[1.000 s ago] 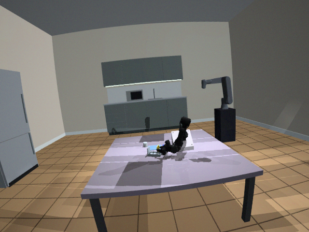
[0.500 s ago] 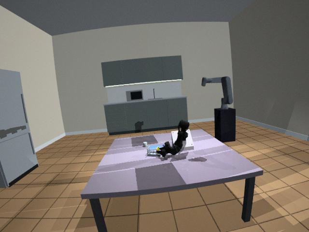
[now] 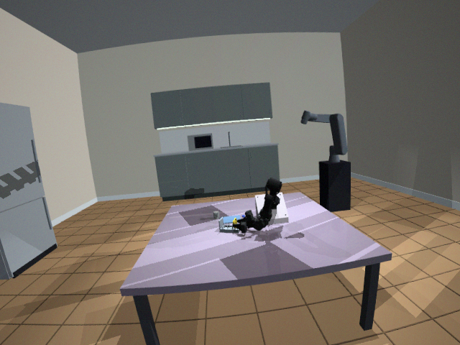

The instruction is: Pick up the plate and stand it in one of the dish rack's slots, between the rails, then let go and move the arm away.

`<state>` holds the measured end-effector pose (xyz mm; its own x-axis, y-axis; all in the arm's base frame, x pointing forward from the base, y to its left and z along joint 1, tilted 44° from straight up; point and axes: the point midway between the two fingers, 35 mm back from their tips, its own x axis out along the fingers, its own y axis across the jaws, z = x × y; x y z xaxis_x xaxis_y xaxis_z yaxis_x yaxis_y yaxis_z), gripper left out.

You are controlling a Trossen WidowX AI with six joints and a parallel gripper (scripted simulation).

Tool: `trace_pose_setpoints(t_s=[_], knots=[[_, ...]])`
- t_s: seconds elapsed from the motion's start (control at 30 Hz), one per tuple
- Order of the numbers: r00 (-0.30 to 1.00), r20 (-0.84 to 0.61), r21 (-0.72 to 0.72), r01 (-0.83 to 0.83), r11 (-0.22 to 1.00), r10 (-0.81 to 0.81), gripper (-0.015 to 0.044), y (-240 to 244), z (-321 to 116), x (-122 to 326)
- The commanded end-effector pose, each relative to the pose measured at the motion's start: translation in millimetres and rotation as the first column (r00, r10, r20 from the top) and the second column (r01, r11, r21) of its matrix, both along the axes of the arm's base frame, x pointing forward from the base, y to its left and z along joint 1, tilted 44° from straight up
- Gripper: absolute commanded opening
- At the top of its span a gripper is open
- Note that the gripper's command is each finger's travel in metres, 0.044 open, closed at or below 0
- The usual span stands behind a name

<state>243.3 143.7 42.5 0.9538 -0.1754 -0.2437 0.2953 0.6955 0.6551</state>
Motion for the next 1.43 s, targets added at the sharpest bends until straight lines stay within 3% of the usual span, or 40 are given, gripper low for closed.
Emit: trace_pose_setpoints(t_s=[0.0,0.27,0.3,0.57,1.13,1.4], knots=[[1.0,0.0,0.0,0.0,1.0,0.0,0.0184,0,0,0],[1.0,0.0,0.0,0.0,1.0,0.0,0.0394,0,0,0],[1.0,0.0,0.0,0.0,1.0,0.0,0.04,0,0,0],[1.0,0.0,0.0,0.0,1.0,0.0,0.04,-1,1,0],[1.0,0.012,-0.004,0.009,1.0,-0.009,0.04,-69,89,15],[1.0,-0.016,-0.046,0.004,0.999,-0.005,0.04,-72,92,20]])
